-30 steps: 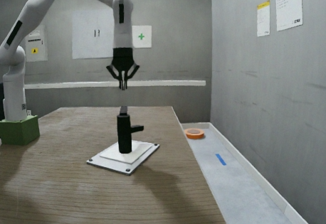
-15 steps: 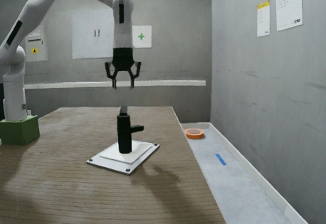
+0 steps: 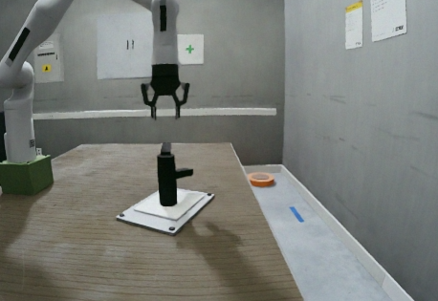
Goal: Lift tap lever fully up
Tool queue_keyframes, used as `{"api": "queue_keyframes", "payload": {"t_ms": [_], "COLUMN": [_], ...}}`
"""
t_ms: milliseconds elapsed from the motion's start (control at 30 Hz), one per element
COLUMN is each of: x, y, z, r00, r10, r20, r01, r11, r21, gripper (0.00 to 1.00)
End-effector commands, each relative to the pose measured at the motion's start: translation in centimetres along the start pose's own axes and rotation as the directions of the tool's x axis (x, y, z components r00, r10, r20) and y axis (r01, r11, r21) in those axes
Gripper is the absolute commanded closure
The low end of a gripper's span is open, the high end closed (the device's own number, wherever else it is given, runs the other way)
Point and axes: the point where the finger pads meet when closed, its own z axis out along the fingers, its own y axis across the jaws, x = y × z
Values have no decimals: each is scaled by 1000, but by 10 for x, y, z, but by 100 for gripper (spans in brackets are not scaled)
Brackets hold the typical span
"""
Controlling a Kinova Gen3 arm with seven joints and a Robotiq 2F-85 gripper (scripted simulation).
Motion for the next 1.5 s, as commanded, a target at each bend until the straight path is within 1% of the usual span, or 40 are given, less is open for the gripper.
{"api": "queue_keyframes", "payload": {"t_ms": [0,433,633,933,1000,1467], "x": [0,0,0,0,0,1], "y": [0,0,0,0,0,0], "z": [-1,1,4,17,17,42], "r00": [1000,1000,1000,1000,1000,1000], "r10": [0,-1,-3,-3,-3,-3], "r20": [0,1,2,2,2,2], "r01": [0,1,3,3,3,3], "r11": [1000,1000,1000,1000,1000,1000], "r21": [-2,-3,-5,-5,-5,-5], "gripper": [34,34,34,34,34,34]}}
